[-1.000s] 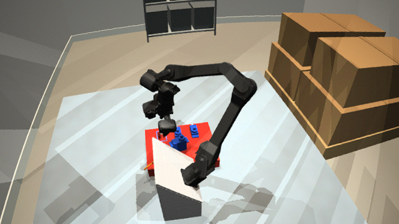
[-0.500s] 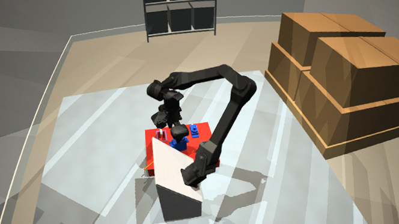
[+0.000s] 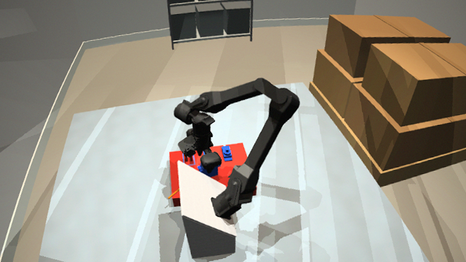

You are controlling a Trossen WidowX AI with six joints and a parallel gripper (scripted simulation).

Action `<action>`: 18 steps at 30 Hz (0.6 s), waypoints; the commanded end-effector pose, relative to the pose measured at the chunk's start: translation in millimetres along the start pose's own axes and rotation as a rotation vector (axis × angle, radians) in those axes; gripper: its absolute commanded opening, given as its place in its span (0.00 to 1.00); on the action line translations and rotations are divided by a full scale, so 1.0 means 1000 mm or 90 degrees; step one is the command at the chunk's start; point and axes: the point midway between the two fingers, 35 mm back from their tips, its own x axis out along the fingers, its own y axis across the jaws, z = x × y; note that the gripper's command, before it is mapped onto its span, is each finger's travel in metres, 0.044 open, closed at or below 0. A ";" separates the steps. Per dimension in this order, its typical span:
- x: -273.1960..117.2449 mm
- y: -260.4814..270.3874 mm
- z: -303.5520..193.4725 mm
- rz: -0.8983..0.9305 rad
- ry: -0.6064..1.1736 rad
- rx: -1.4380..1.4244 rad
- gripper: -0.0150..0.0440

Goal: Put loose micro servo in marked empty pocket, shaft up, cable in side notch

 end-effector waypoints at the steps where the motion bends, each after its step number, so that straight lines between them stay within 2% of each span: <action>1: 0.007 0.002 -0.001 0.002 0.003 -0.003 1.00; 6: 0.013 0.002 -0.001 0.002 0.004 -0.003 1.00; 18: 0.013 0.002 -0.001 0.002 0.004 -0.003 0.47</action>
